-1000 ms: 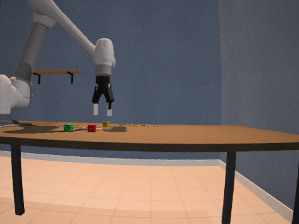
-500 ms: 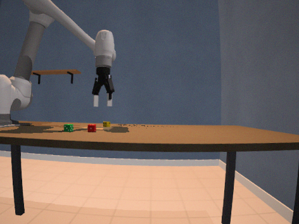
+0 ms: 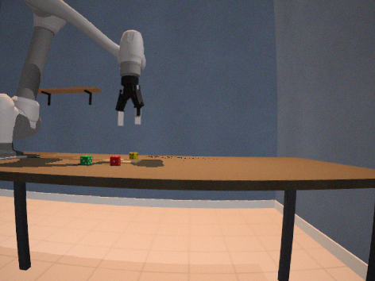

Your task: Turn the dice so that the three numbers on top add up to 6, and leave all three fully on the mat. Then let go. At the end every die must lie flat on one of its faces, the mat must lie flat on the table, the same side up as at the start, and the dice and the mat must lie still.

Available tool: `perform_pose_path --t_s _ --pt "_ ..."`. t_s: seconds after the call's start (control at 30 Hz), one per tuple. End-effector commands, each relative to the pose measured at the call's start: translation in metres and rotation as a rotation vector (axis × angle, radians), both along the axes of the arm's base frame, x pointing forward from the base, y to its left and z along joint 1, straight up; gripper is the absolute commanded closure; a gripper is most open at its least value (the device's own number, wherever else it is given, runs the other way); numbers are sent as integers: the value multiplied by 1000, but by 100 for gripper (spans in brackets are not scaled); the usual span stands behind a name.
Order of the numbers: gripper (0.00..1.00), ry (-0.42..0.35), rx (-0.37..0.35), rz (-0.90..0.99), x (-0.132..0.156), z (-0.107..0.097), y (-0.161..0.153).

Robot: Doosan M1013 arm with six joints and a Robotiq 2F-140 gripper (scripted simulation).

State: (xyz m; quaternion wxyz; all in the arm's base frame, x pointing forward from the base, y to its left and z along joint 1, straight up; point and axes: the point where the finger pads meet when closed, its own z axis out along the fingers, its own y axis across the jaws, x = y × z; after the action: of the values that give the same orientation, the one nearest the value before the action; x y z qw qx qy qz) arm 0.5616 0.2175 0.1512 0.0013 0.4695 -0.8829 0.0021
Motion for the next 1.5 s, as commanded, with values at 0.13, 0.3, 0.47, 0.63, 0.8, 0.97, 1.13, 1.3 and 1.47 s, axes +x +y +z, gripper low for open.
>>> perform_pose_path --t_s 0.13,0.3,0.47,0.63,0.8,0.97,1.13,1.3,1.47 --pt "0 0 0 -74 9 0 -20" --pt "0 -1 0 -304 34 -1 -87" --pt "0 -2 0 -465 46 -2 -134" --pt "0 -3 0 -638 55 -3 -187" --pt "0 -3 0 -711 57 -3 -210" --pt "0 -3 0 -711 57 -3 -210" --pt "0 -3 0 -711 57 -3 -210" --pt "0 -3 0 -713 57 -4 -210" --pt "0 -4 0 -762 57 -4 -210"
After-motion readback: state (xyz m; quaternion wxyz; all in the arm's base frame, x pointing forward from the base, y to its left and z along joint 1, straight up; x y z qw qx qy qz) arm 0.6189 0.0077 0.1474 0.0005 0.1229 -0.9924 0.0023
